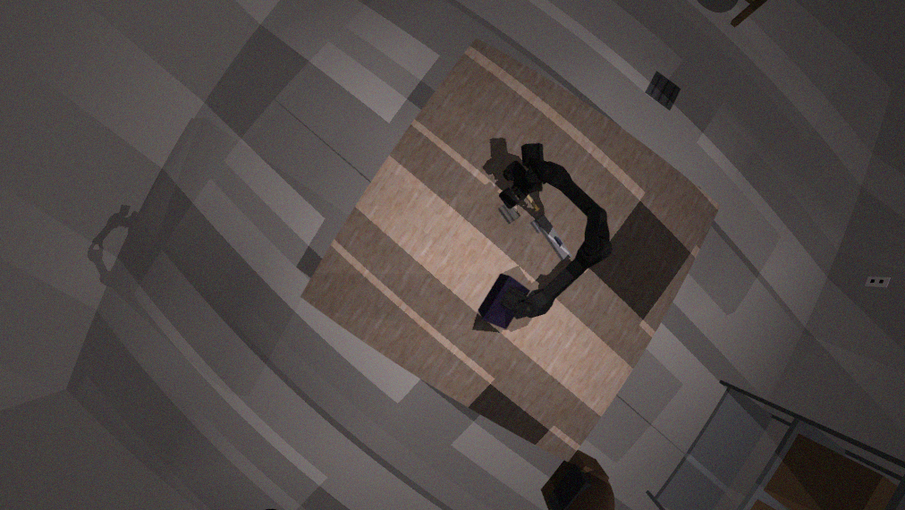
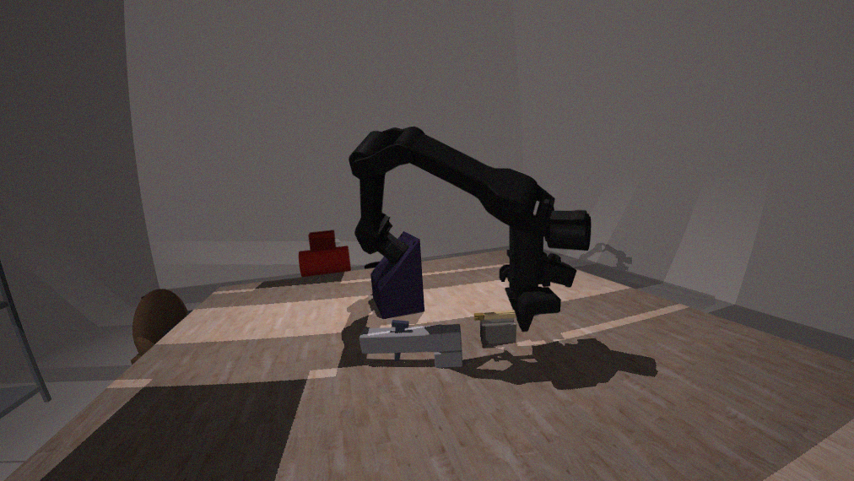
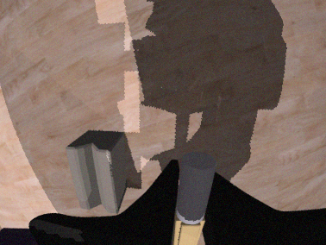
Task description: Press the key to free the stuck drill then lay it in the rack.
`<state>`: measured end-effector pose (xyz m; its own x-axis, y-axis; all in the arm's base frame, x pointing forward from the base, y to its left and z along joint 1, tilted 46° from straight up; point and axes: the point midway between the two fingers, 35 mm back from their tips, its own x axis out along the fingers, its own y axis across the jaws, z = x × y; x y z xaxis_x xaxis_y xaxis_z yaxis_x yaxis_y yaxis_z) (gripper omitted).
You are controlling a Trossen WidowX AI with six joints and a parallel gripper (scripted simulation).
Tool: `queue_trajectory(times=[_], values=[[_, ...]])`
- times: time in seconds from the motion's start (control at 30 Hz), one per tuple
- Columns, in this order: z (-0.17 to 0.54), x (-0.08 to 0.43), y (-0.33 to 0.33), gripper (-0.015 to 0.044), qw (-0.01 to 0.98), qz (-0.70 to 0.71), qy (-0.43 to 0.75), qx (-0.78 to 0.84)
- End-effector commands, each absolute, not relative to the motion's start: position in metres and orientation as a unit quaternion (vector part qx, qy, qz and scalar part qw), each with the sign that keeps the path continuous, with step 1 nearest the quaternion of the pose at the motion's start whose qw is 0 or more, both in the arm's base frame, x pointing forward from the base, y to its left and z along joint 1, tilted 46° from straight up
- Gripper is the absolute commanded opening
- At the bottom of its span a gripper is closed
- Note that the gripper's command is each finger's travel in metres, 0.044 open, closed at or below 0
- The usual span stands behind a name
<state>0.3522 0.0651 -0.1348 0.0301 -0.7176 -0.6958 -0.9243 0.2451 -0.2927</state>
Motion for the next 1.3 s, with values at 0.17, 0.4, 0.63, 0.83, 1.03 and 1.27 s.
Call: queue_trajectory(times=[0.17,0.4,0.63,0.83,1.03,1.27], values=[[-0.132,0.352,0.069,0.0000,0.396,0.131,0.684,-0.598],[-0.138,0.341,0.073,0.0000,0.396,0.132,0.684,-0.598],[-0.142,0.333,0.078,0.0000,0.396,0.132,0.685,-0.598],[-0.146,0.325,0.081,0.0000,0.396,0.132,0.685,-0.598],[-0.150,0.318,0.085,0.0000,0.396,0.132,0.685,-0.598],[-0.154,0.309,0.088,0.0000,0.396,0.133,0.685,-0.598]])
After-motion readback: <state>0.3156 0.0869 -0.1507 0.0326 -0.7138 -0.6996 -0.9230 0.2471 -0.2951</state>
